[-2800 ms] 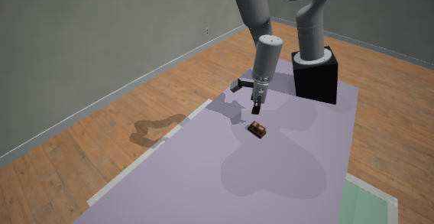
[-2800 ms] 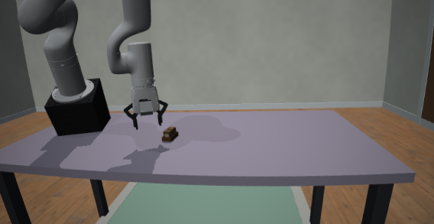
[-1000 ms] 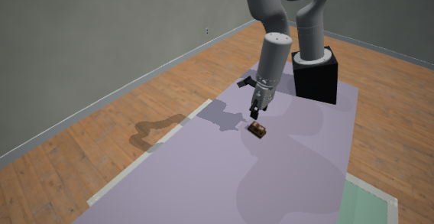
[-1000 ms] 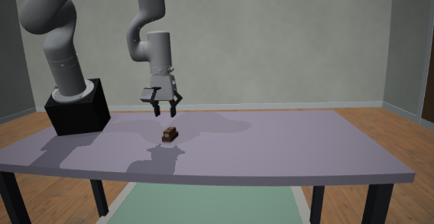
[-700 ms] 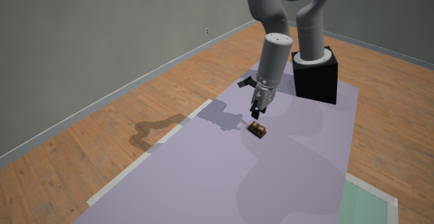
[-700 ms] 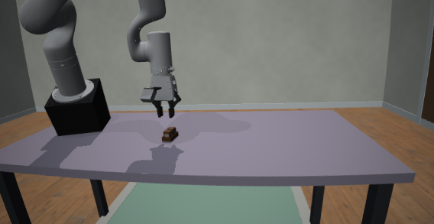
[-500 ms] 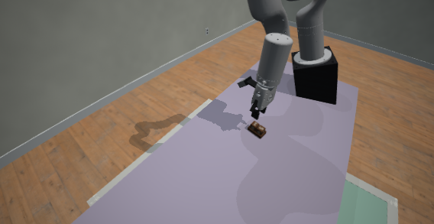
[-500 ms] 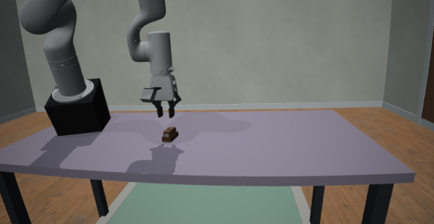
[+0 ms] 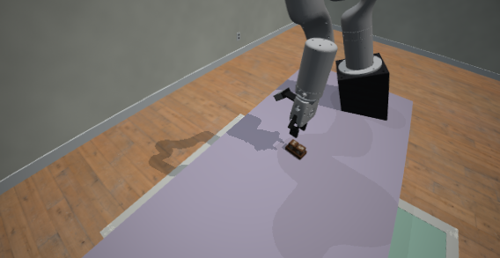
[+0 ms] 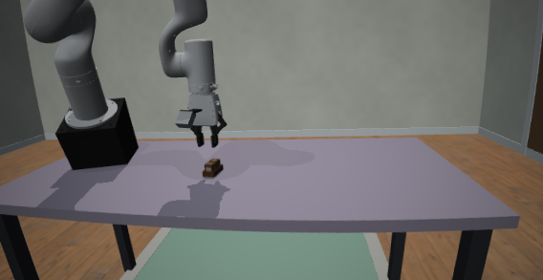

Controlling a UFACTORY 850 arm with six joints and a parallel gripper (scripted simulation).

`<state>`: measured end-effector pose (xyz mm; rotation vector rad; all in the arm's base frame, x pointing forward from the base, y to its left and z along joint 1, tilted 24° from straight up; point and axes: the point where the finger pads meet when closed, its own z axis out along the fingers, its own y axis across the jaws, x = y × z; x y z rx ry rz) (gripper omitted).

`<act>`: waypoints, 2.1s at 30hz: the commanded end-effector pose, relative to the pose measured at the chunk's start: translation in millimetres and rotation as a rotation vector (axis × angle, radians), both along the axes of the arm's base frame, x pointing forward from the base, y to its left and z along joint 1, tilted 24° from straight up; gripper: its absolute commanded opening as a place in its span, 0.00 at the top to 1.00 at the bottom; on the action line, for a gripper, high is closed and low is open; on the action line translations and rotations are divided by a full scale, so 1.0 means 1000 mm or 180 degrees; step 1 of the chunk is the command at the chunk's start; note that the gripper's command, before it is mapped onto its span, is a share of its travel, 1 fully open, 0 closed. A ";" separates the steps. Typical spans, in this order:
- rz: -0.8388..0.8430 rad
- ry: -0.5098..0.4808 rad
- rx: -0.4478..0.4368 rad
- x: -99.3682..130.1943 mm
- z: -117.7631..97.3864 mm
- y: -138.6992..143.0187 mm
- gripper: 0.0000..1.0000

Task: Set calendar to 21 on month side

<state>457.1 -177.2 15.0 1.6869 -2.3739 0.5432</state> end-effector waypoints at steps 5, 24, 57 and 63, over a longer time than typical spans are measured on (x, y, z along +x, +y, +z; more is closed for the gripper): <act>0.0001 -0.0004 -0.0001 0.001 0.000 0.000 0.53; 0.0000 -0.0005 -0.0003 0.001 -0.011 -0.005 0.53; 0.0000 -0.0005 -0.0003 0.004 -0.047 -0.020 0.53; 0.0000 -0.0005 -0.0003 0.004 -0.048 -0.020 0.53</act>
